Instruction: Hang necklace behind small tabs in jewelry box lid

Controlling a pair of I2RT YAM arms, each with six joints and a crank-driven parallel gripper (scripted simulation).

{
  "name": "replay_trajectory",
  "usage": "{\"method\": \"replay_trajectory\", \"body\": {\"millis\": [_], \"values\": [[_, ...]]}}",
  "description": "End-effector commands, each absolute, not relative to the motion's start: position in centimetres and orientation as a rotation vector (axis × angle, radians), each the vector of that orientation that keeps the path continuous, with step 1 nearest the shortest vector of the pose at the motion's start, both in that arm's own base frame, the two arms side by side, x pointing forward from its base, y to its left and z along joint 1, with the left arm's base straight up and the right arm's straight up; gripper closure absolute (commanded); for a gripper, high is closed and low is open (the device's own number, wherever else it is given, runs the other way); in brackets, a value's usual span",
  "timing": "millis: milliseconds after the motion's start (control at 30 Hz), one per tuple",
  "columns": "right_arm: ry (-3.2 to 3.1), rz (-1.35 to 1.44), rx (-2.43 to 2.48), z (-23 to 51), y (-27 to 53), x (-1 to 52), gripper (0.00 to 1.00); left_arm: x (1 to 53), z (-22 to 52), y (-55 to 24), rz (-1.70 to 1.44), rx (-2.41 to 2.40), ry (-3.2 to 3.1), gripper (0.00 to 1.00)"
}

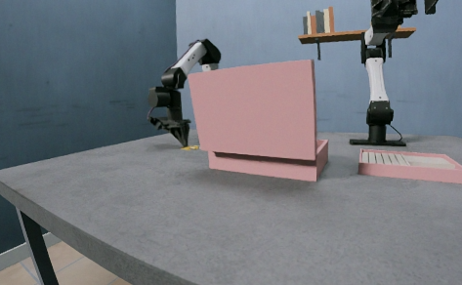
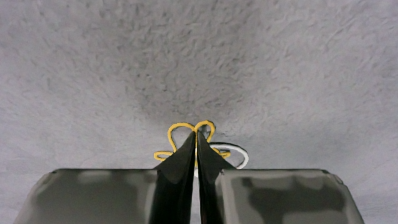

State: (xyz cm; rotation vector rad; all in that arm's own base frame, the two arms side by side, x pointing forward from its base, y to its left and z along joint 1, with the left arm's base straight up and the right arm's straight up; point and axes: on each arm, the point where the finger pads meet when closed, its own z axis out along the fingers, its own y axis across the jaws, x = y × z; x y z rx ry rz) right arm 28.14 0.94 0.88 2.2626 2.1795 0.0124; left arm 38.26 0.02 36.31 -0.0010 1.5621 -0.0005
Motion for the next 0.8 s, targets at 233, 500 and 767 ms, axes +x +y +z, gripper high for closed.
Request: {"method": "replay_trajectory", "body": {"millis": [233, 500, 767], "values": [[2.157, 0.036, 2.229, 3.5, 0.5, 28.8, 1.0, 37.9, 37.2, 0.3, 0.011, -0.005, 1.539, 0.0], [2.156, 0.044, 2.228, 4.4, 0.6, 28.8, 1.0, 37.9, 37.2, 0.3, 0.011, -0.005, 1.539, 0.0], [2.154, 0.048, 2.226, 5.7, 0.6, 28.9, 1.0, 37.9, 37.2, 0.3, 0.011, -0.005, 1.539, 0.0]]}}
